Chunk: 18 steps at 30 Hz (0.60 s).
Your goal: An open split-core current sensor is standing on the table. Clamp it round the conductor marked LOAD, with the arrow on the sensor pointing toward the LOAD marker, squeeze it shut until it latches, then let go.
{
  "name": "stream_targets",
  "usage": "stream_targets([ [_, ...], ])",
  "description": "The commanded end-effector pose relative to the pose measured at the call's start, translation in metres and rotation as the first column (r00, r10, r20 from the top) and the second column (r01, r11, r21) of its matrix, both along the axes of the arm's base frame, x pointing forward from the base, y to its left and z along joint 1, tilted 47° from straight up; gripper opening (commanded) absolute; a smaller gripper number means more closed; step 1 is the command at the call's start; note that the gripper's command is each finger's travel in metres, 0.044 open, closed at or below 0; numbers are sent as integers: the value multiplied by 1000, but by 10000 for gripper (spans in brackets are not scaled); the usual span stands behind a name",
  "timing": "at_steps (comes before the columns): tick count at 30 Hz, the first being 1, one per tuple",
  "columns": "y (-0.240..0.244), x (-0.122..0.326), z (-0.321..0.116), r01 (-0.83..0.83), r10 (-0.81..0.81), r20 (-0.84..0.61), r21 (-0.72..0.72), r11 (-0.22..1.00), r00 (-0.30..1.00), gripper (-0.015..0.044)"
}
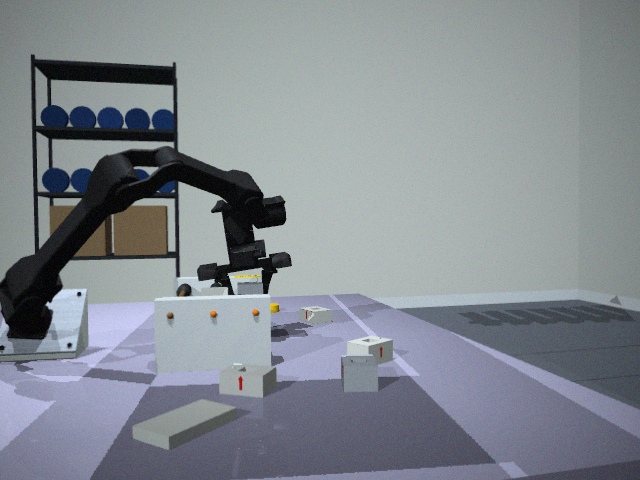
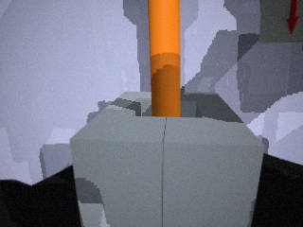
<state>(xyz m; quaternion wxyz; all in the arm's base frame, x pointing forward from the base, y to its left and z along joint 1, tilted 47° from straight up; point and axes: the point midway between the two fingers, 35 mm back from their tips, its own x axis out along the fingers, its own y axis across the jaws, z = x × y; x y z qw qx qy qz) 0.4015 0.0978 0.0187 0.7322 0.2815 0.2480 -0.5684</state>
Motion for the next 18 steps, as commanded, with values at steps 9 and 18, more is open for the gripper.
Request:
stream_targets([
  [9, 0, 0, 0, 0, 0, -1, -1, 1000, 1000, 440],
  [18, 2, -1, 2, -2, 2, 1, -1, 1000, 1000, 440],
])
